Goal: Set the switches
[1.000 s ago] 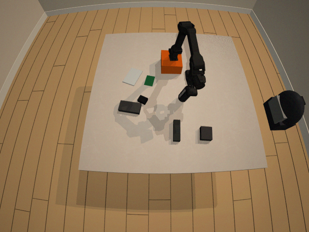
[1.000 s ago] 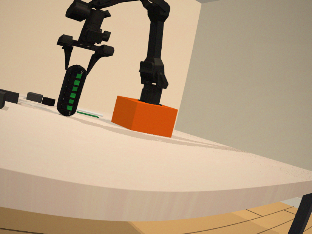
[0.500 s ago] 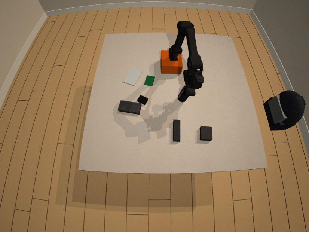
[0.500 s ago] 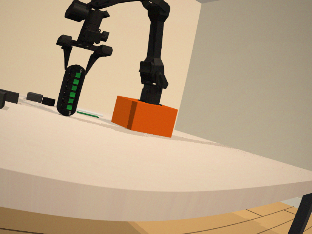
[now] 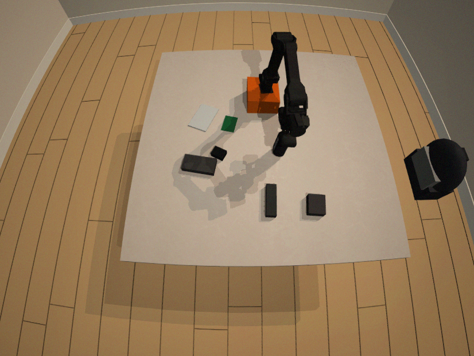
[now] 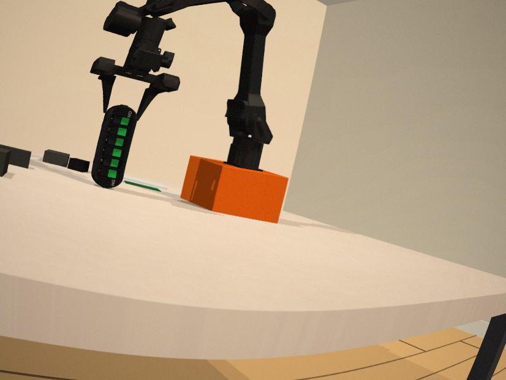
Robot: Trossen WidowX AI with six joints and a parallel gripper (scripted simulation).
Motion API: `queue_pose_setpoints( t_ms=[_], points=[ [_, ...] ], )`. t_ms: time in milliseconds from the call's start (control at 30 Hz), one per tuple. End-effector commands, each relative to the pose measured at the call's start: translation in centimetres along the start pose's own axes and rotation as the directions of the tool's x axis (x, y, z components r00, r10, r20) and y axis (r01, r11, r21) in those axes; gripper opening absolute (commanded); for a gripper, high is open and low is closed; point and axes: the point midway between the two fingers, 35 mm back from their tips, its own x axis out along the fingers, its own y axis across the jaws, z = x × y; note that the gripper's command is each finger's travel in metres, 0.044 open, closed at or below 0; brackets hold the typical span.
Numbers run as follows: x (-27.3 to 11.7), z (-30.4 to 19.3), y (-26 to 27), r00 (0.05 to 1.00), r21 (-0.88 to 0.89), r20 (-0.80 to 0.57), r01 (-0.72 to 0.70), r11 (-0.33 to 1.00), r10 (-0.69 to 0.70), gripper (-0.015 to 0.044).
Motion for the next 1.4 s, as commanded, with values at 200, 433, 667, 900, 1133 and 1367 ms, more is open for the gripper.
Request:
queue_pose_setpoints(
  t_ms=[200,433,667,900,1133,1367],
  points=[
    [0.4,-1.2,0.1,1.000,0.001,-0.011,-0.005,1.000,0.005,0.0338],
    [0.5,-1.7,0.1,1.000,0.001,-0.012,-0.005,1.000,0.005,0.0338],
    [0.5,-2.3,0.1,1.000,0.001,-0.012,-0.005,1.000,0.005,0.0338],
    [0.6,-2.9,0.1,1.000,0.001,-0.013,-0.005,1.000,0.005,0.0338],
    [0.7,-3.4,0.1,1.000,0.001,-0.013,-0.005,1.000,0.005,0.0338],
    [0.8,-4.0,0.1,1.000,0.001,-0.014,-0.005,1.000,0.005,0.0338]
  ],
)
